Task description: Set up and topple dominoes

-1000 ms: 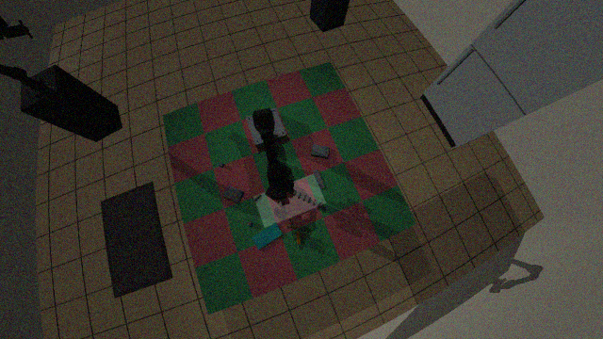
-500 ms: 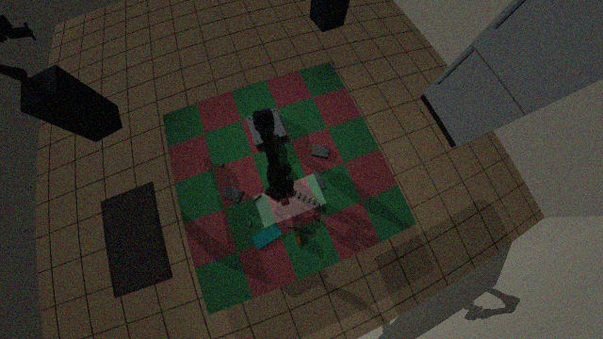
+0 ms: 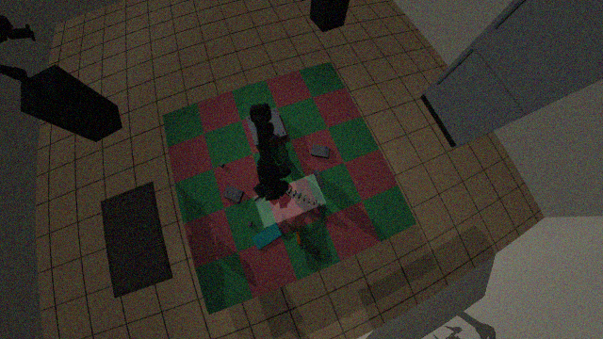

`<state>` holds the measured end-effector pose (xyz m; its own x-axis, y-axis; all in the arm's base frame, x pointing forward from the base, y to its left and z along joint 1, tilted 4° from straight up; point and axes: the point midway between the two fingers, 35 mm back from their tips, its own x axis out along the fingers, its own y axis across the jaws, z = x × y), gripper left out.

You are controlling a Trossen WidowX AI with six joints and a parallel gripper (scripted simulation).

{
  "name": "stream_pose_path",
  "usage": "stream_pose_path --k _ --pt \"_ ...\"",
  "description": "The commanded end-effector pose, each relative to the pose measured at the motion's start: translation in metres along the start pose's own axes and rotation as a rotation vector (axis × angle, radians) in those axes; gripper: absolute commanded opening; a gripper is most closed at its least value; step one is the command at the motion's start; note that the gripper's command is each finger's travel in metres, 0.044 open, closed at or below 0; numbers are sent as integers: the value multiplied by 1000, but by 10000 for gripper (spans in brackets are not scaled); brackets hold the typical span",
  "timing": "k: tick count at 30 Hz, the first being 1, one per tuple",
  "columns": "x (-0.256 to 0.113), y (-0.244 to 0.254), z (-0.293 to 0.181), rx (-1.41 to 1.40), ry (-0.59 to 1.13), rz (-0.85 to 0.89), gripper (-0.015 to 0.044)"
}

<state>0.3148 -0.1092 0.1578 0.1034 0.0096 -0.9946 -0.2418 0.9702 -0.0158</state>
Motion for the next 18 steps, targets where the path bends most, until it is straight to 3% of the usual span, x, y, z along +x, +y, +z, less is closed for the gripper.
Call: stream_pose_path --k 1,11,18 --pt "18 -37 -4 383 15 3 440" --pt "65 -133 -36 1510 15 -13 440" --pt "68 -139 -40 1577 14 -14 440"
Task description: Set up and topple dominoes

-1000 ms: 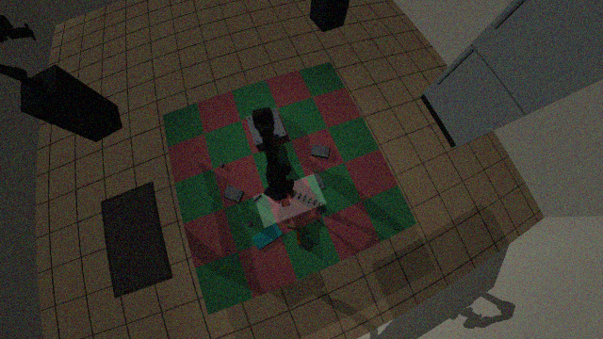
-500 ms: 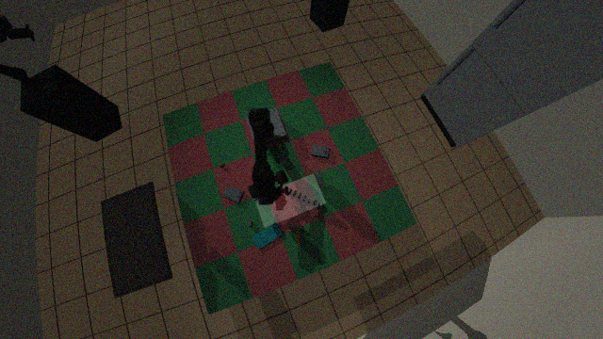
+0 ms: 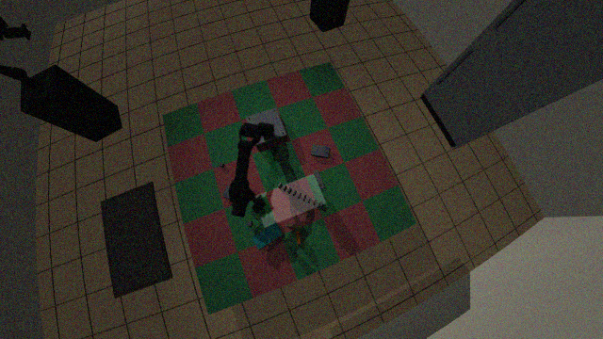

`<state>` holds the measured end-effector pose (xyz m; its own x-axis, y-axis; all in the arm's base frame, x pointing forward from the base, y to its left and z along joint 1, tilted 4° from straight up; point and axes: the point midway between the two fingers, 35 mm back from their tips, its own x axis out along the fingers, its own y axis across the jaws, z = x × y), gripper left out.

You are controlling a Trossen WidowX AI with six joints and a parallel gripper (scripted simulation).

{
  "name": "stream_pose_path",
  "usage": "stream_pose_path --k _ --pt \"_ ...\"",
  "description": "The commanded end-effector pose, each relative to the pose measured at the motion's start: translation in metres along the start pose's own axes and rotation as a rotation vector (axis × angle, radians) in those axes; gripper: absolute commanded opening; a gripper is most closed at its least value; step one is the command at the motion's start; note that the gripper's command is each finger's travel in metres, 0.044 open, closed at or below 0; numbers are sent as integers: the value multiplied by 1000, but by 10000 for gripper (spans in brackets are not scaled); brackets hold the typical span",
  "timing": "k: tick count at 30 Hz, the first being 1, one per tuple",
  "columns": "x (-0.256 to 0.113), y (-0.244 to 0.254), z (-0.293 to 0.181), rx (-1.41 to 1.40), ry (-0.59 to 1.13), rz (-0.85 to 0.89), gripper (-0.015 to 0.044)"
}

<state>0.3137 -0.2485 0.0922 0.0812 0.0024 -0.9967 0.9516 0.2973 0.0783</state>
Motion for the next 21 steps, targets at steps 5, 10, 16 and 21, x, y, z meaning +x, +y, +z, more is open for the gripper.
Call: stream_pose_path --k 5,10,16,21 --pt "17 1 6 63 2 5 440" --pt "63 1 5 63 2 5 440" --pt "70 -2 5 63 2 5 440" --pt "78 -2 5 63 2 5 440"
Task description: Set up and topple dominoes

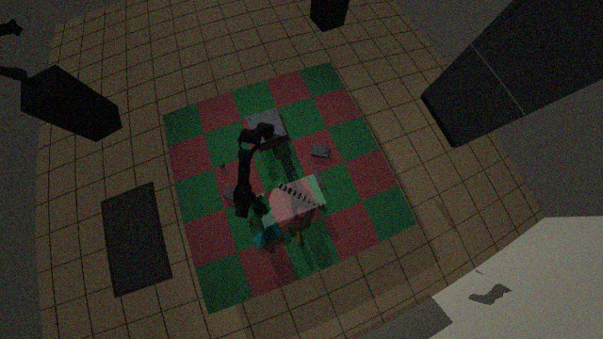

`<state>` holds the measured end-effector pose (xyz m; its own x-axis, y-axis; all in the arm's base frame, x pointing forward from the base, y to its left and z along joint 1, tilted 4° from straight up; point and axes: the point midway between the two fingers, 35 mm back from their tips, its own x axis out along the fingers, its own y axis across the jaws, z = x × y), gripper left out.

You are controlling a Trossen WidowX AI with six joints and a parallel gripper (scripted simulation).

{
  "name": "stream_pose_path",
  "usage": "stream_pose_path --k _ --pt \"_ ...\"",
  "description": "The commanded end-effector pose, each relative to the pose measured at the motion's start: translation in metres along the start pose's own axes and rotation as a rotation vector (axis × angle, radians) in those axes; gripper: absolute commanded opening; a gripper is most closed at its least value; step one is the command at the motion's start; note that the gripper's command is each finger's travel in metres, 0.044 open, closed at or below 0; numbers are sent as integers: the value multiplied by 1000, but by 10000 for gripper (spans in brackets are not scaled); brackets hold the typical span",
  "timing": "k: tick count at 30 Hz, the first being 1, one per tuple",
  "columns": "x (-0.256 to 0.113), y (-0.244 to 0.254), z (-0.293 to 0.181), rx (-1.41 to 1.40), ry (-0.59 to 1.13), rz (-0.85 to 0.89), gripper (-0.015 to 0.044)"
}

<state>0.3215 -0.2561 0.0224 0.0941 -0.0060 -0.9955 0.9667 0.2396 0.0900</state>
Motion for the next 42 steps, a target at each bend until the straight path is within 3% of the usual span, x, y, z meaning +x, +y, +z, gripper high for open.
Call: stream_pose_path --k 1,11,27,34,42 --pt "10 -2 -3 3 13 -6 440" --pt "14 -2 -3 3 13 -6 440" --pt "14 -2 -3 3 13 -6 28" --pt "12 -2 -3 3 13 -6 28" --pt "-64 -1 -1 3 13 -6 28"
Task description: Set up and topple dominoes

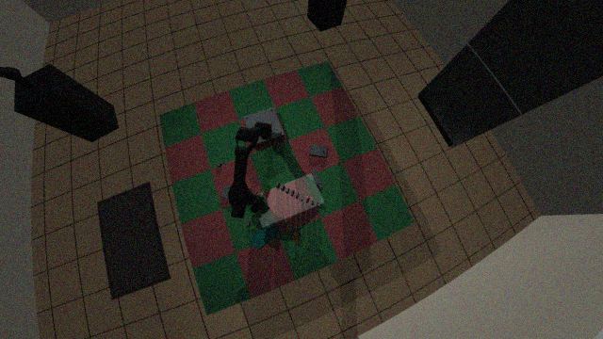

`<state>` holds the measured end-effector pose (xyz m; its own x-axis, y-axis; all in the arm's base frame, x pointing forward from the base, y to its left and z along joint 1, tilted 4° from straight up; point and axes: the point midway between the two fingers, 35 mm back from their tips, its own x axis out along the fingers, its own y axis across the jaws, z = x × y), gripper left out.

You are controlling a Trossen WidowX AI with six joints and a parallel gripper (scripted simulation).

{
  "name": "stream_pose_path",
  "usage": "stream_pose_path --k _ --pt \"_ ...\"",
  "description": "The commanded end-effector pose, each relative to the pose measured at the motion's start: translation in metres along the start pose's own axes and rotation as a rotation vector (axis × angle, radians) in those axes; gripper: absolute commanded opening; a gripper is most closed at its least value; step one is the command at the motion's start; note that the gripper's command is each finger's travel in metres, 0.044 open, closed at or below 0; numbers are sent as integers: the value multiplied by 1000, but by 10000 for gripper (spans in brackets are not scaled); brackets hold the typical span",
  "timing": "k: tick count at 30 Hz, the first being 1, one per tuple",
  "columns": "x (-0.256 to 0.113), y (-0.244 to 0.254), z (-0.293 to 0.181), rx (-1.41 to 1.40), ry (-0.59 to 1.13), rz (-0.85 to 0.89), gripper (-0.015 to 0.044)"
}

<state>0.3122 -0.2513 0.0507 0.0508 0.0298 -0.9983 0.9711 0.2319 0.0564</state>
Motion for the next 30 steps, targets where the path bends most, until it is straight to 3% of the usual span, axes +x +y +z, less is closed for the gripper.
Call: stream_pose_path --k 1,8,13,23,30 --pt "-44 3 4 -5 -32 28 28" --pt "-111 2 2 -5 -32 28 28" --pt "-113 -3 0 9 -33 27 28" --pt "-108 -71 -44 201 -27 24 28" --pt "-96 -67 -34 157 -104 11 28"
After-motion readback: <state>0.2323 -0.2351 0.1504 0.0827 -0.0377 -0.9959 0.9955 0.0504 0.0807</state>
